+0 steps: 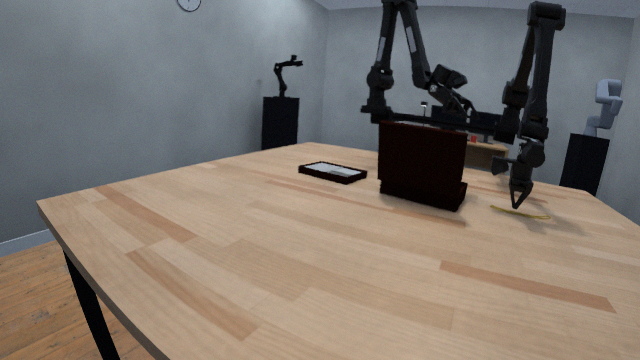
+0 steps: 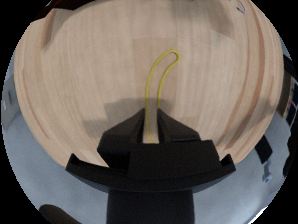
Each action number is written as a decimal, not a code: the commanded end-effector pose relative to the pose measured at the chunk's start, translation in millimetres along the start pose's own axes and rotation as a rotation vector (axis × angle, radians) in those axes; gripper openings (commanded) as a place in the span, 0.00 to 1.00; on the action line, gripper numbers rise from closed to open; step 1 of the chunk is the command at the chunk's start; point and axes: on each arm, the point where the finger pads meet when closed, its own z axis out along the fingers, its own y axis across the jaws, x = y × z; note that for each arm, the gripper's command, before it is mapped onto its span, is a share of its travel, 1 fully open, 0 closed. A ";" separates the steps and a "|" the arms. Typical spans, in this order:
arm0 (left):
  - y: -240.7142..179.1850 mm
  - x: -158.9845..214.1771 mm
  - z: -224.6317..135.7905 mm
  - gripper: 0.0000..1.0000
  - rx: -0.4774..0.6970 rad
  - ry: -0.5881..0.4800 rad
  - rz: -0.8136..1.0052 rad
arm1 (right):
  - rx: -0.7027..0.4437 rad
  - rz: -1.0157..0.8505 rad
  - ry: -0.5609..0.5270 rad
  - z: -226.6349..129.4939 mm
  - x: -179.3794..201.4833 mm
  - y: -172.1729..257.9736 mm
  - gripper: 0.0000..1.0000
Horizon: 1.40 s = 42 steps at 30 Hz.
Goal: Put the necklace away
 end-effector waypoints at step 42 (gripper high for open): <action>18.7 3.6 -12.7 0.00 -0.033 0.005 0.007 | 0.001 0.009 -0.043 3.3 -12.6 -1.1 1.00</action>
